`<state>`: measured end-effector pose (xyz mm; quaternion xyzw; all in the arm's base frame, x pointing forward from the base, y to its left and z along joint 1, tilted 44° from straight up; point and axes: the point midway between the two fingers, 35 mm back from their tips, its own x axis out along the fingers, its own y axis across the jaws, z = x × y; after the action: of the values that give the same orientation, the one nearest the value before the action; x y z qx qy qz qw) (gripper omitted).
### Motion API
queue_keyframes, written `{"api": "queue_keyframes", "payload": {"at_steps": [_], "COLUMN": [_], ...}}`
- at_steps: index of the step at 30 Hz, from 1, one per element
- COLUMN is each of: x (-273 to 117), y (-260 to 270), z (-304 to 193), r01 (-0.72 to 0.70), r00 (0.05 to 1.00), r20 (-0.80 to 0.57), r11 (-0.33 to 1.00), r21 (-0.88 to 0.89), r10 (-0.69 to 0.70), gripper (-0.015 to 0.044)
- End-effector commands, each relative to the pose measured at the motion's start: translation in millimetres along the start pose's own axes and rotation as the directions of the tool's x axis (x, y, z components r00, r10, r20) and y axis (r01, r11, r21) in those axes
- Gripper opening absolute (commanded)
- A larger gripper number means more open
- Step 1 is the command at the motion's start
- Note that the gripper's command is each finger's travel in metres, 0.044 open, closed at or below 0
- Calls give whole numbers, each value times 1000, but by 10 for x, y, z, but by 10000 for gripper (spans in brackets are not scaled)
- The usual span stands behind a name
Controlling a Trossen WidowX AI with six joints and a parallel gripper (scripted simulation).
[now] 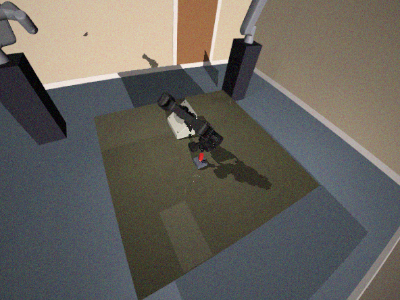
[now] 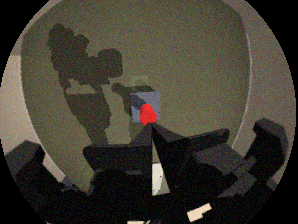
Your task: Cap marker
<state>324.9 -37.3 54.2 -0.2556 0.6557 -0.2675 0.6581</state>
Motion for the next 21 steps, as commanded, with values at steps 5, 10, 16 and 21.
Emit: {"api": "queue_keyframes", "payload": {"at_steps": [5, 10, 16, 21], "x": [117, 190, 276, 348], "y": [3, 2, 1, 0], "z": [-10, -11, -11, -12], "r01": [3, 4, 4, 4], "r00": [1000, 1000, 1000, 1000], "r20": [-2, -2, -2, -2], "r11": [1000, 1000, 1000, 1000], "r21": [-6, -6, -6, -6], "r10": [-3, -4, -4, -4], "gripper": [0, 0, 0, 0]}}
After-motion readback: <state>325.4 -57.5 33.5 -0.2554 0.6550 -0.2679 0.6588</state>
